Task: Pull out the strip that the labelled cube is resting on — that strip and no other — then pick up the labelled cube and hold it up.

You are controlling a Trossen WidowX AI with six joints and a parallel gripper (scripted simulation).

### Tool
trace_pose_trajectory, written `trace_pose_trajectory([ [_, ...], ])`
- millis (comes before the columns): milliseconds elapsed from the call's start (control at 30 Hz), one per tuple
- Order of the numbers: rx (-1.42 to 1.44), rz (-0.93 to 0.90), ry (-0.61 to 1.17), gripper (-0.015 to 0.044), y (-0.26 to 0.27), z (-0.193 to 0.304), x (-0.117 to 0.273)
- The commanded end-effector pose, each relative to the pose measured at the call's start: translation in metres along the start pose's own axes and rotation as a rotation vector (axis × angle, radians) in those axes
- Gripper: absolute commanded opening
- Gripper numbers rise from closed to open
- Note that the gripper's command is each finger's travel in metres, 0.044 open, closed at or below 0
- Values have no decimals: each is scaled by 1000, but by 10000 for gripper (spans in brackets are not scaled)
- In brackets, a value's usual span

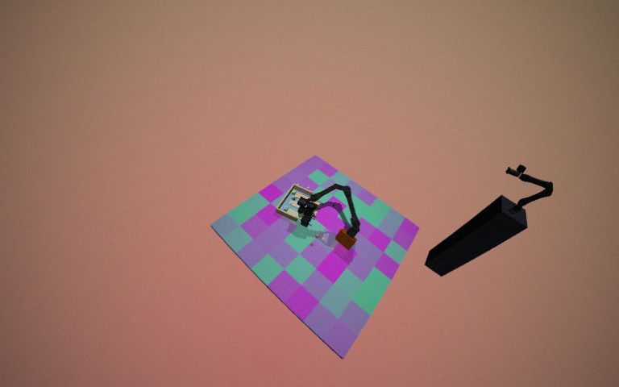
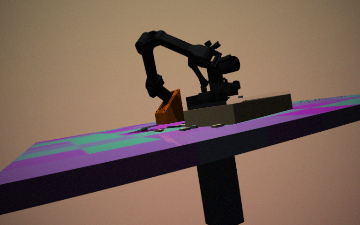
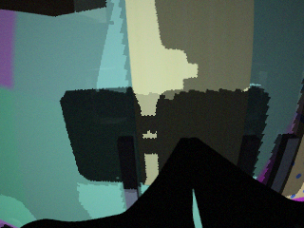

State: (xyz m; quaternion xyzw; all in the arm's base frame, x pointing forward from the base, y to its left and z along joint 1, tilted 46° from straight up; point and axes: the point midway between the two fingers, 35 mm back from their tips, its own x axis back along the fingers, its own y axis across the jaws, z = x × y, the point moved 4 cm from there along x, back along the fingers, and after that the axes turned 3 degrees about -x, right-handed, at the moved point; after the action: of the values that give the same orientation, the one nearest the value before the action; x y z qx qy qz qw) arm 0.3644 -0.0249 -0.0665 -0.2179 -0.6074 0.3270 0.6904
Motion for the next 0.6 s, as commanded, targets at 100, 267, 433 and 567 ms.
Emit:
trace_pose_trajectory([
  [100,-4,3,7,0,-2,-1,-5],
  [267,-4,3,7,0,-2,-1,-5],
  [433,-4,3,7,0,-1,5,-6],
  [567,-3,3,8,0,-1,11,-6],
])
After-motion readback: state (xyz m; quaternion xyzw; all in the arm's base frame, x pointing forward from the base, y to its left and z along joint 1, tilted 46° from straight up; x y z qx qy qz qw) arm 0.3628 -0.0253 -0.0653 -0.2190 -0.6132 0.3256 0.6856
